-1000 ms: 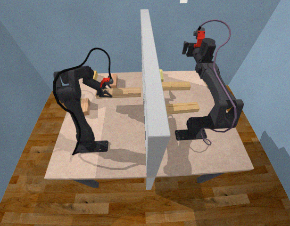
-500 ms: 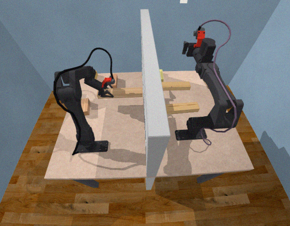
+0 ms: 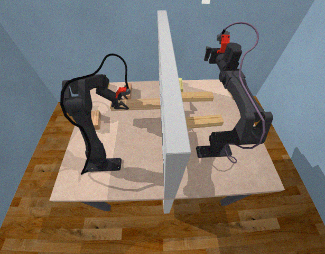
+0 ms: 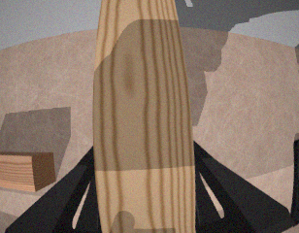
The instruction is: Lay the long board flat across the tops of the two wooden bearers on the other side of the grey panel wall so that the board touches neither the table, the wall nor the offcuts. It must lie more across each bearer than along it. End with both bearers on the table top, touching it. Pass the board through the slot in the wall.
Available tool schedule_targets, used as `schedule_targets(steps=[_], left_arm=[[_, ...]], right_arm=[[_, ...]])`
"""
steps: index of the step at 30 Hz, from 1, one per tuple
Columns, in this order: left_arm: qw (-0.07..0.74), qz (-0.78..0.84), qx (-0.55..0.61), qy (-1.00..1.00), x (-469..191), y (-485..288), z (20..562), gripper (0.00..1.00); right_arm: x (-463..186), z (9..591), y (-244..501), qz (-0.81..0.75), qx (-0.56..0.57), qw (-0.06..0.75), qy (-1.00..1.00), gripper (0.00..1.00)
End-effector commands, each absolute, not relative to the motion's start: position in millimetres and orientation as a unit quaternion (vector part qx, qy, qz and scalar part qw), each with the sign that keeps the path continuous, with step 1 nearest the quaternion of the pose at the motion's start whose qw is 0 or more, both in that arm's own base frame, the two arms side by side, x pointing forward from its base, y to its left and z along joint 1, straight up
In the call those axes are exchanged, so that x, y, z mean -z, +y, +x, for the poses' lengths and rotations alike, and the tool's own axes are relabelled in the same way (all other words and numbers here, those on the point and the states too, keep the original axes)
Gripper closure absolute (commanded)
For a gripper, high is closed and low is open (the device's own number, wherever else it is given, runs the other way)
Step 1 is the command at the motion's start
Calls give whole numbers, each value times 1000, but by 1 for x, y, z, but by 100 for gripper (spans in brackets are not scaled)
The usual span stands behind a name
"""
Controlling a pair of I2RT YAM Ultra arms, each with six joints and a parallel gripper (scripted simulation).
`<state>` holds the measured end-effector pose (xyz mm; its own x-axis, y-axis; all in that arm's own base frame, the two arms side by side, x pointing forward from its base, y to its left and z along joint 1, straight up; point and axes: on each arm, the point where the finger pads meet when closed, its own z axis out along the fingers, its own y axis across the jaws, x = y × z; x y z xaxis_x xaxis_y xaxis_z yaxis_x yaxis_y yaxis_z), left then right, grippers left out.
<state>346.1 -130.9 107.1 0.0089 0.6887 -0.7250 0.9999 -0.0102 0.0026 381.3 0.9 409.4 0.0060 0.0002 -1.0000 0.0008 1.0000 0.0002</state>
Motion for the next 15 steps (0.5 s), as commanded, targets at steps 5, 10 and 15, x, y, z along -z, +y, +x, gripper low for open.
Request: schedule_targets(steps=[5,10,15], left_arm=[[333,650,288,619,-141,-150,351,100],[325,645,295,625,-134,-153,343,100],[329,647,291,623,-137,-156,347,100]], right_arm=[[-421,373,-2,1,1,720,694,0],[-421,373,-2,1,1,720,694,0],[-421,373,-2,1,1,720,694,0]])
